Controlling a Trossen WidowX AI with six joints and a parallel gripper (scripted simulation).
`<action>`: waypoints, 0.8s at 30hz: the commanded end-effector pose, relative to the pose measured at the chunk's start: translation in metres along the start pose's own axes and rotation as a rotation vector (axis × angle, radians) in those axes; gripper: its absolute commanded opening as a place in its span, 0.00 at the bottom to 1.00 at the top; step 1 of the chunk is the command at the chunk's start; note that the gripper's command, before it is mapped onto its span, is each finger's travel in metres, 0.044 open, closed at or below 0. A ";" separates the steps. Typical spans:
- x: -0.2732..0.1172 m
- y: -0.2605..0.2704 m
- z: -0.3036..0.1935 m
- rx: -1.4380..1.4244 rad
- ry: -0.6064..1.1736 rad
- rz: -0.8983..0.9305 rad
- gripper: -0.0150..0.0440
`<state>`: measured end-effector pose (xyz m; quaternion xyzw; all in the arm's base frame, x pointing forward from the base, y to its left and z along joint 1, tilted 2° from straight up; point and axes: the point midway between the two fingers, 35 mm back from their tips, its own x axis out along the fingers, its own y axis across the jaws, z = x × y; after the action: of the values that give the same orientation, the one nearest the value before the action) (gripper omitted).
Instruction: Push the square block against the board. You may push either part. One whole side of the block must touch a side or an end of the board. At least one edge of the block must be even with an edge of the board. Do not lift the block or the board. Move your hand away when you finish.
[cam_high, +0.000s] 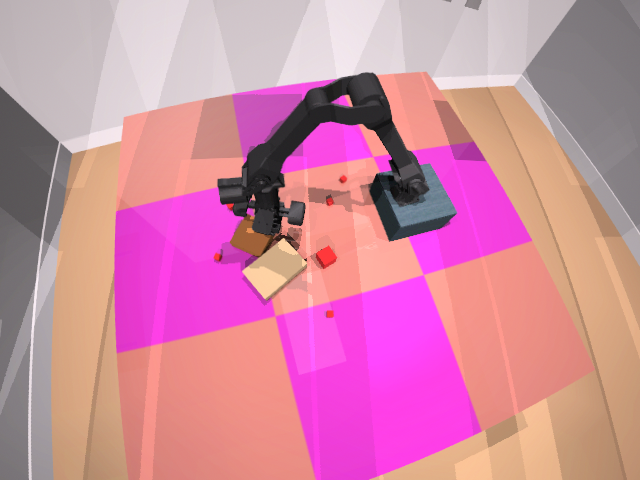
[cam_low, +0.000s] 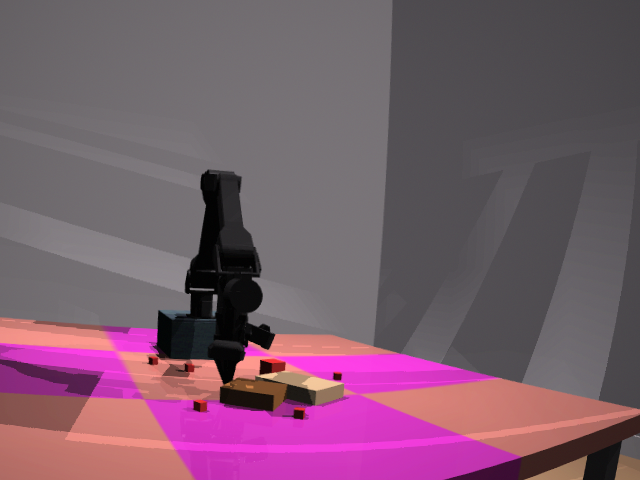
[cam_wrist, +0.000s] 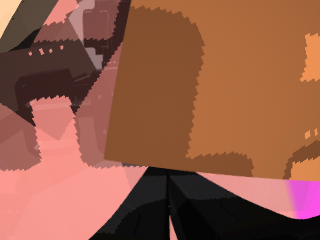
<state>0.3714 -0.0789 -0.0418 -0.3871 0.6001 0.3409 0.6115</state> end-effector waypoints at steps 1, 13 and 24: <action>0.003 0.000 0.005 0.002 -0.001 0.007 0.25; 0.003 -0.002 -0.001 0.002 0.000 0.006 0.25; 0.003 -0.002 -0.019 0.002 0.001 0.006 0.25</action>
<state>0.3671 -0.0928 -0.0452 -0.3836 0.6043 0.3403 0.6098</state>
